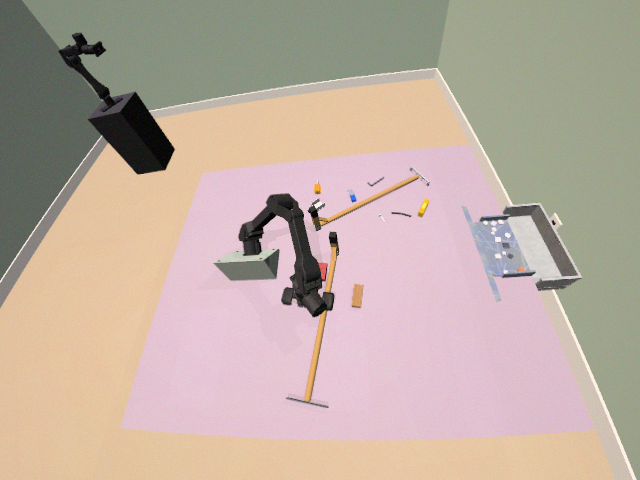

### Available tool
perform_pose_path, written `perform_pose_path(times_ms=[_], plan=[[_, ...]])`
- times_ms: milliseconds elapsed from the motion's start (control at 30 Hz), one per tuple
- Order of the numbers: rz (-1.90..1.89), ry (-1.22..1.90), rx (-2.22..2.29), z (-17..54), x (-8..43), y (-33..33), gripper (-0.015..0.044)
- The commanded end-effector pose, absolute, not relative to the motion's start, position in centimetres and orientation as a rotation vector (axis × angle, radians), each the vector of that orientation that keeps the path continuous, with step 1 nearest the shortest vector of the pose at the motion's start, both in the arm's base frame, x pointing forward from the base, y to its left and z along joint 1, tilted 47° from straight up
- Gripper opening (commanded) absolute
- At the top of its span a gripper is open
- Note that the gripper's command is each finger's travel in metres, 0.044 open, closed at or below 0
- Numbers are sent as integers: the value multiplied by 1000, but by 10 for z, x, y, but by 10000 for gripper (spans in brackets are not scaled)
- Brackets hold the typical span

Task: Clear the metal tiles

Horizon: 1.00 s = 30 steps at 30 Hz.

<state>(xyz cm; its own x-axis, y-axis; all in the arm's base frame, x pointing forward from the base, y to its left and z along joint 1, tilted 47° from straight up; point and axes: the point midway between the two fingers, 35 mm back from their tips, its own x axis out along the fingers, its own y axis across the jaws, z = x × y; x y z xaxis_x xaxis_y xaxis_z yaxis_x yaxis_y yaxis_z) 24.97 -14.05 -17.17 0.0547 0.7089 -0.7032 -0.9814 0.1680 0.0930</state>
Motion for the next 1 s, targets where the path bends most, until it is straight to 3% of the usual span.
perform_pose_path(times_ms=[0,967], plan=[[1362,712,-463,-174,253,-139,0],[1360,712,-465,-178,281,-148,0]])
